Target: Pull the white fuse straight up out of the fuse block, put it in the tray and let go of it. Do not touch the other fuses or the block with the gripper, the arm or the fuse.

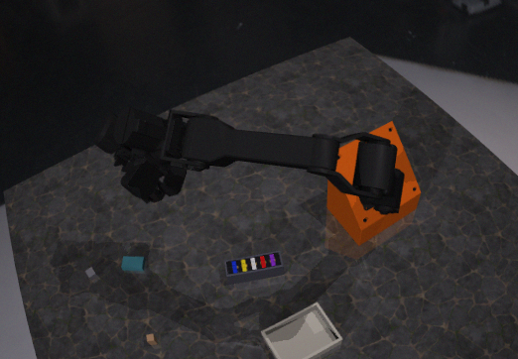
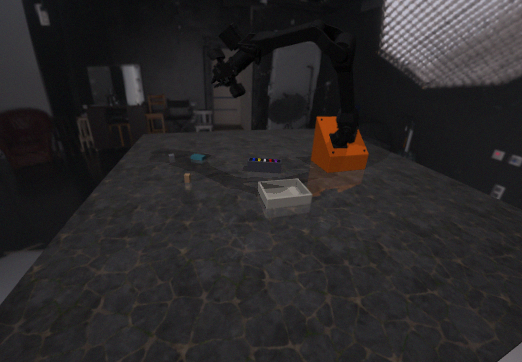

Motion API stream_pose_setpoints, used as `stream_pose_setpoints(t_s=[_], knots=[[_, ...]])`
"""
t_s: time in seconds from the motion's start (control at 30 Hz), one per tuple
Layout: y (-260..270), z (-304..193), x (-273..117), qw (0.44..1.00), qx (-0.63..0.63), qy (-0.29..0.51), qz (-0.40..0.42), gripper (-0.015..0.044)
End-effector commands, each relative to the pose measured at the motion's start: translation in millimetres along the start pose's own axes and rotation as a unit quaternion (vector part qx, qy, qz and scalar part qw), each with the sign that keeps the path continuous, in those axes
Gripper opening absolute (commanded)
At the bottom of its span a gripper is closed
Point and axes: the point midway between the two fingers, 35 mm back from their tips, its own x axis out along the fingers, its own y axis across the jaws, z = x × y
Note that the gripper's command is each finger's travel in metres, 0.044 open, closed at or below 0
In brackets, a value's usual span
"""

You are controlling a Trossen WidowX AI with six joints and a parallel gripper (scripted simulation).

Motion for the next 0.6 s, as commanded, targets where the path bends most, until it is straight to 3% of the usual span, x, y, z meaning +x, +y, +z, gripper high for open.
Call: stream_pose_setpoints(t_s=[0.0,0.2,0.4,0.57], knots=[[75.5,15.3,4.3,0.991,-0.054,-0.025,0.12,0.0074],[177.4,31.6,-13.4,0.95,-0.11,-0.076,0.281,0.0074],[268.3,44.6,-57.9,0.886,-0.138,-0.135,0.422,0.0074],[288.5,47.3,-72.5,0.868,-0.141,-0.15,0.452,0.0074]])
